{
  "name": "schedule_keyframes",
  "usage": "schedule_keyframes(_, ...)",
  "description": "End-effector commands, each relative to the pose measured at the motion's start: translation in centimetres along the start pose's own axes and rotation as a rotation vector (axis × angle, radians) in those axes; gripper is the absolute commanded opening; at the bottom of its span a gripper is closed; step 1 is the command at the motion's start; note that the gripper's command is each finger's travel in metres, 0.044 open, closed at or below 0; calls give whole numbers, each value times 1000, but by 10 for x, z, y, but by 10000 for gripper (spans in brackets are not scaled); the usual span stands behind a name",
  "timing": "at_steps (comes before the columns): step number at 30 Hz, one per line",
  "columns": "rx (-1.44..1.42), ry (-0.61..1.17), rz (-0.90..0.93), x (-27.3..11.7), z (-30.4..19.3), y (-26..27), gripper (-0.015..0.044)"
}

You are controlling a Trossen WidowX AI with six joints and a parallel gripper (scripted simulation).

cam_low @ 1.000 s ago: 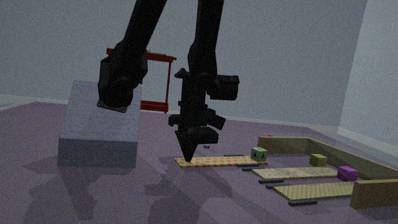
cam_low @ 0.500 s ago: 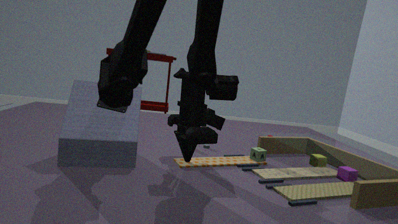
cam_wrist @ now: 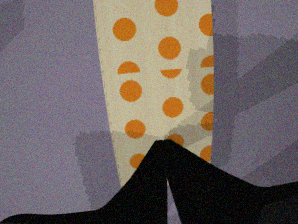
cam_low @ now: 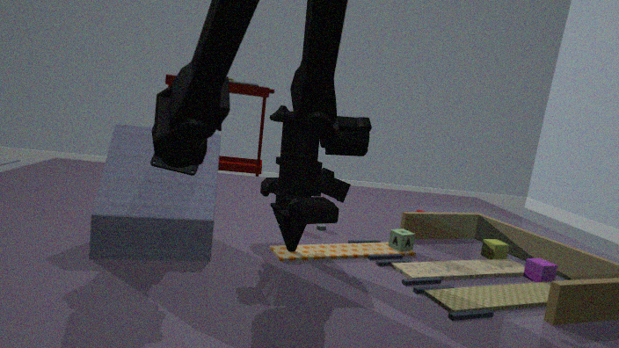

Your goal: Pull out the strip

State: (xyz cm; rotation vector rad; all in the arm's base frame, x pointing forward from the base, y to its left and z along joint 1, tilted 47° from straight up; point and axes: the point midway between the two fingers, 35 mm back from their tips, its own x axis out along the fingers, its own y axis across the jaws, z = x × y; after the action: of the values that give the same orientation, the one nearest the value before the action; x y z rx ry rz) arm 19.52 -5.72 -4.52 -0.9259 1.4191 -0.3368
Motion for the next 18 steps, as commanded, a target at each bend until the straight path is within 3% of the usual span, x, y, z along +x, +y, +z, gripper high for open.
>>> schedule_keyframes(1, -2, 4, 3, -6, 1, 1, 0)
schedule_keyframes(5, -11, 24, 3, -40, 3, 1, 0)
schedule_keyframes(10, -11, 25, 2, -42, 2, 1, 0)
schedule_keyframes(18, -158, 24, 3, -41, 33, -1, 210)
